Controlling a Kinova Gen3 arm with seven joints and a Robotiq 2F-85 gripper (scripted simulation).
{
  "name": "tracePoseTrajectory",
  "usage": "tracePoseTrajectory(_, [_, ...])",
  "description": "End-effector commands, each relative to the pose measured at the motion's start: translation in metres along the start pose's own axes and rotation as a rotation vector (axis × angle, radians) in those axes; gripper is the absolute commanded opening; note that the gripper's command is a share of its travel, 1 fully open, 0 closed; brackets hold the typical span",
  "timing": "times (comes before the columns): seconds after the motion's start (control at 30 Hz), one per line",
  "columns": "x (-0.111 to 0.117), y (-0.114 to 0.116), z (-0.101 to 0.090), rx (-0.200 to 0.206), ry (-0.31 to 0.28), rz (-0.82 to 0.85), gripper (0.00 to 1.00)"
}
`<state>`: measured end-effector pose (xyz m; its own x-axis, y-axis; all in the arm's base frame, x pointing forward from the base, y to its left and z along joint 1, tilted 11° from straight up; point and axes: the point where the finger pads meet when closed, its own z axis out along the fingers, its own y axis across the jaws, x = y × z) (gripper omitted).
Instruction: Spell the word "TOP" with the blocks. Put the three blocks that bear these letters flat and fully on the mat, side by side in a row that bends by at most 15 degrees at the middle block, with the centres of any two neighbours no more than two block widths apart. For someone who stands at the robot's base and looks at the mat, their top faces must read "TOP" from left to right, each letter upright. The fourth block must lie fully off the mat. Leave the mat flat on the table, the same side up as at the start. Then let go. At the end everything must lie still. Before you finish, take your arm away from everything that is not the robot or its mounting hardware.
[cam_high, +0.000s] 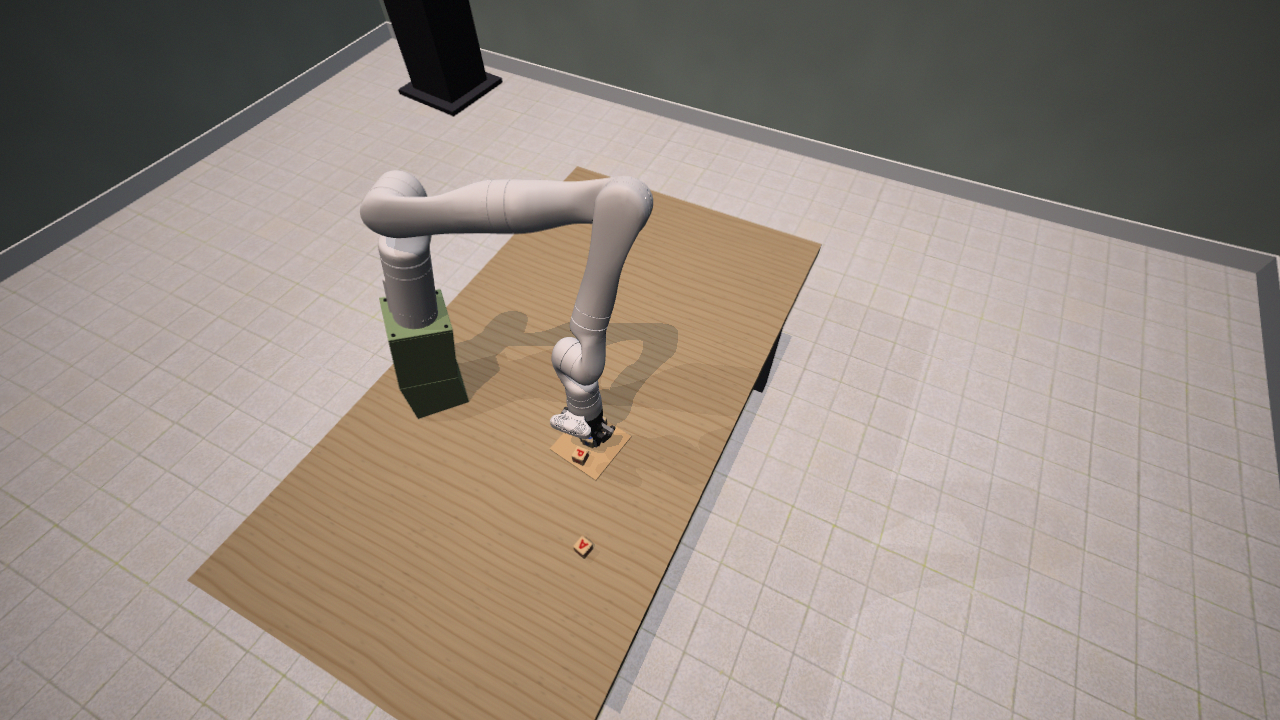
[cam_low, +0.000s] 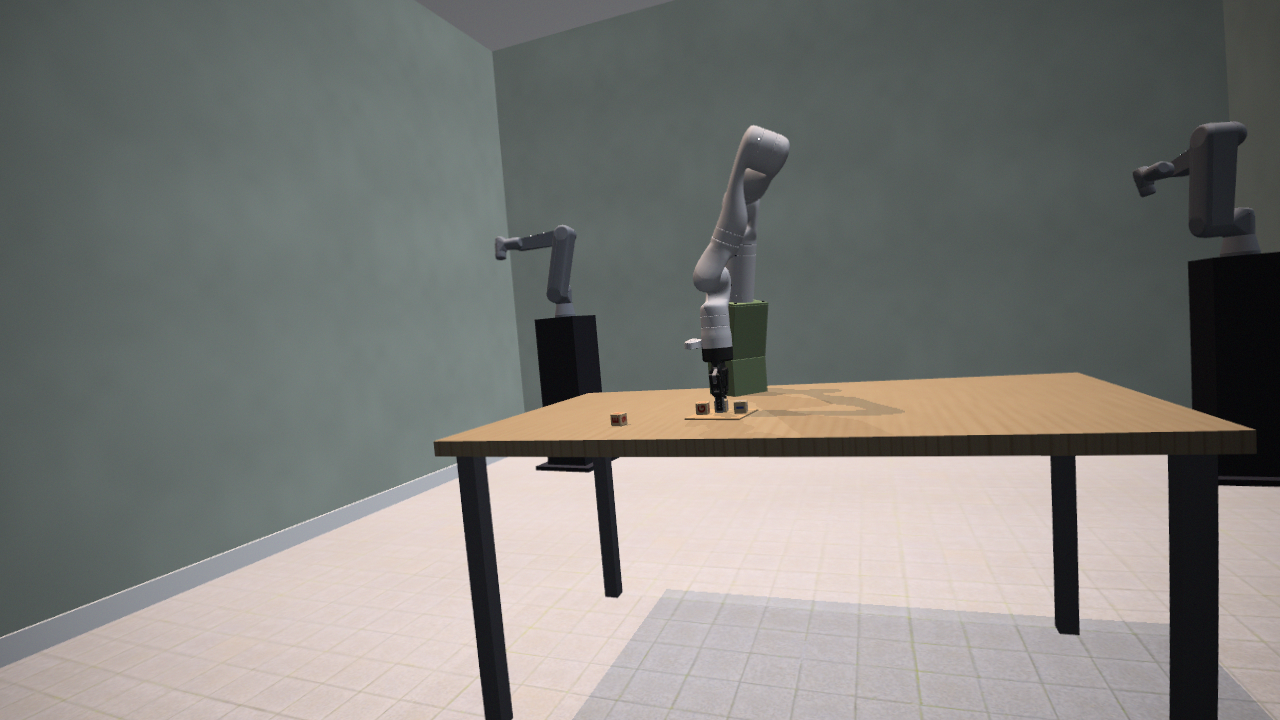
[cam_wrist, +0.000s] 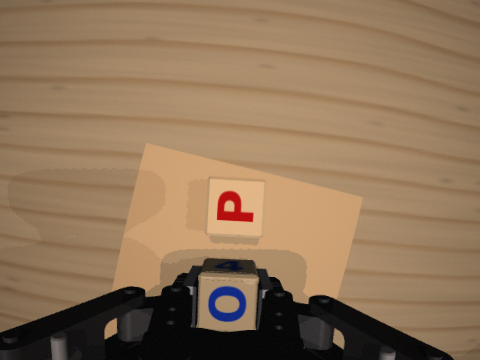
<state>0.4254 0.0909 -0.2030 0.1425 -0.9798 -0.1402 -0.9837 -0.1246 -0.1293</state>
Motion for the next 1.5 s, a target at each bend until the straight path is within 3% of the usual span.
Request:
tracePoseTrajectory(0.0, [0.0, -0.0007, -0.0006, 0.001, 0.0, 0.0, 0.26])
tracePoseTrajectory(1.47, [0.0, -0.0007, 0.0035, 0.001, 0.0, 0.0, 0.26])
